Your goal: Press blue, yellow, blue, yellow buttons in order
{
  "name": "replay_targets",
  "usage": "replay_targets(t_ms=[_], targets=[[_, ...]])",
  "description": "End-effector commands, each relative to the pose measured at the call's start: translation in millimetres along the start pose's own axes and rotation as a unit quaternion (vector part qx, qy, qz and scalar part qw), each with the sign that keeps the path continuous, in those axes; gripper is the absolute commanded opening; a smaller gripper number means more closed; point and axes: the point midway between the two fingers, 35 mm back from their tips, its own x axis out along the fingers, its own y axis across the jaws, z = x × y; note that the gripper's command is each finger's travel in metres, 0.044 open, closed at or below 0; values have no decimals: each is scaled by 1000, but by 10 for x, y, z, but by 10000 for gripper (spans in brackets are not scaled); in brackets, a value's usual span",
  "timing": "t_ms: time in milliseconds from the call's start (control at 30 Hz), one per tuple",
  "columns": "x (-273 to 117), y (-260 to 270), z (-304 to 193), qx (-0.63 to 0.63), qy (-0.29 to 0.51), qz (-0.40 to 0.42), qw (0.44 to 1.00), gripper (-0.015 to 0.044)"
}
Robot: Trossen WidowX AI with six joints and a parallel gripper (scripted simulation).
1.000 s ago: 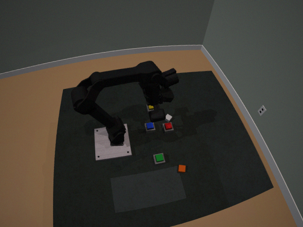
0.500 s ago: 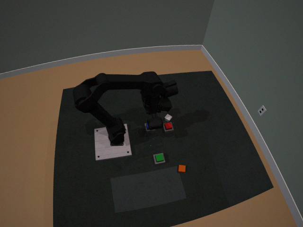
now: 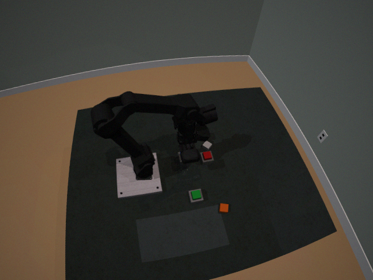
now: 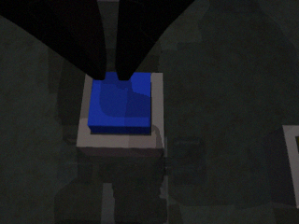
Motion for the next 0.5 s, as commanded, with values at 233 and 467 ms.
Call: replay_targets(t_ms=[233, 467], targets=[[86, 9, -1, -1, 1, 2, 1000, 20], [202, 10, 1, -1, 1, 2, 1000, 20]])
